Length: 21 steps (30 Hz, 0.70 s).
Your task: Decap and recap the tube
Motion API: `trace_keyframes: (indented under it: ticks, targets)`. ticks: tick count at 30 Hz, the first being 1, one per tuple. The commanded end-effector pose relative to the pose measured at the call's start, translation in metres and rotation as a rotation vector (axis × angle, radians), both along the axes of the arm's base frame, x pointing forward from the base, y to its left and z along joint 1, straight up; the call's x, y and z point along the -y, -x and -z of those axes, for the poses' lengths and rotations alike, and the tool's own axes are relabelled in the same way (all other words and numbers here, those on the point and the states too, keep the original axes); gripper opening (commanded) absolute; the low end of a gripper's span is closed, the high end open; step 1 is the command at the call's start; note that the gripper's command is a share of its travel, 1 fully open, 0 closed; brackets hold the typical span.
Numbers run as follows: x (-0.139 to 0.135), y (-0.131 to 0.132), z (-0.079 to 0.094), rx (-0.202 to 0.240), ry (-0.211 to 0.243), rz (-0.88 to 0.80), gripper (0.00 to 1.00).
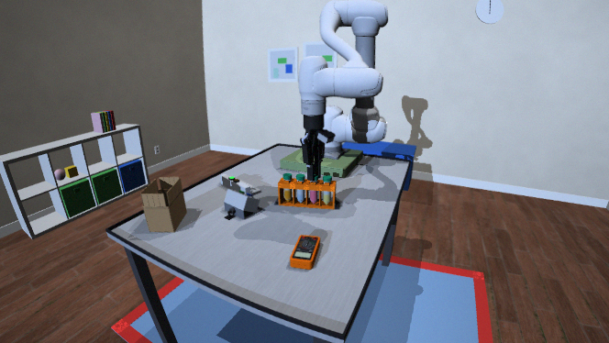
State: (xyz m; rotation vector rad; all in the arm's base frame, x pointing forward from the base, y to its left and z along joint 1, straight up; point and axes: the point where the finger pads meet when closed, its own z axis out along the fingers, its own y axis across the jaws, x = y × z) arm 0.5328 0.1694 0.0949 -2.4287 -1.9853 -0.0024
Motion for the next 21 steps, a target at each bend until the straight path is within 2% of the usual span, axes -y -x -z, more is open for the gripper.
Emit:
trace_keyframes:
  ticks: [1, 11, 13, 15, 21]
  targets:
    - [-0.0009, -0.0016, -0.0018, 0.005, 0.008, 0.009, 0.41]
    - [-0.0004, -0.0009, -0.0011, 0.003, 0.004, 0.010, 0.41]
    - [-0.0004, -0.0017, -0.0024, 0.004, 0.008, -0.079, 0.41]
    - [-0.0004, -0.0017, -0.0024, 0.004, 0.008, -0.079, 0.41]
    - [-0.0010, -0.0017, -0.0024, 0.004, 0.001, -0.311, 0.41]
